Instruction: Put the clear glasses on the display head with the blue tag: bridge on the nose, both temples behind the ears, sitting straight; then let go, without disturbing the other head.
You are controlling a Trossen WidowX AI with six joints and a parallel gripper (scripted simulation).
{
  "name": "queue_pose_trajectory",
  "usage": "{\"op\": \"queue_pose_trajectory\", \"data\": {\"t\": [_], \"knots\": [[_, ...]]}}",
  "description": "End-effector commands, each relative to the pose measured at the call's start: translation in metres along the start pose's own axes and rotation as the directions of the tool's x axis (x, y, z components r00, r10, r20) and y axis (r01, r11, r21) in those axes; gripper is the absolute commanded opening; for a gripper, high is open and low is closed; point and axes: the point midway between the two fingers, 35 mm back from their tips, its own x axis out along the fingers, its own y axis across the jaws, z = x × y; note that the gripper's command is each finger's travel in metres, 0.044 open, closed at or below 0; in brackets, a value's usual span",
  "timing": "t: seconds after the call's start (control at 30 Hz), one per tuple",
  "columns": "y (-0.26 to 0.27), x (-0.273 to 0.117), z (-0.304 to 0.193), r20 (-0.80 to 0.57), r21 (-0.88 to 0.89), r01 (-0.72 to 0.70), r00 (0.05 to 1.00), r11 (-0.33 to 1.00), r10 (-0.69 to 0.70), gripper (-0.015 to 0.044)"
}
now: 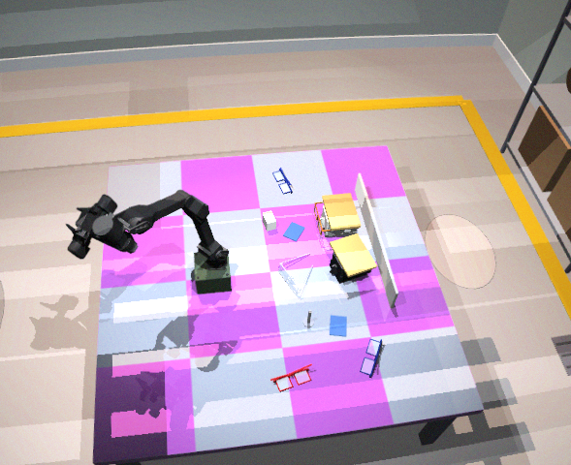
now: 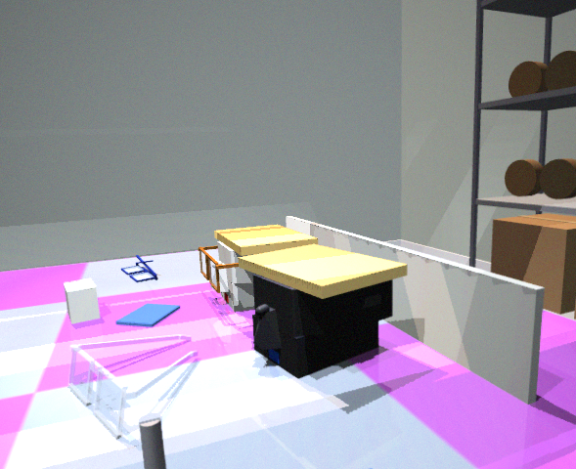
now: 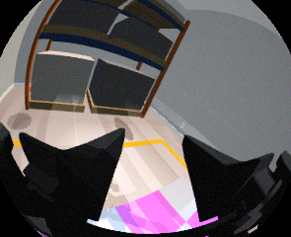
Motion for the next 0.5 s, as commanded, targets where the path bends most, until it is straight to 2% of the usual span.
{"op": "queue_pose_trajectory", "data": {"t": [0.0, 0.2, 0.47], "knots": [[0.046, -0.045, -0.016, 0.011, -0.028, -0.204, 0.979, 0.979, 0.205, 0.0200], [0.100, -0.129, -0.049, 0.001, -0.071, -0.495, 0.868, 0.866, 0.497, 0.0200], [0.130, -0.254, -0.108, -0.065, -0.179, -0.777, 0.622, 0.604, 0.780, 0.0200]]}}
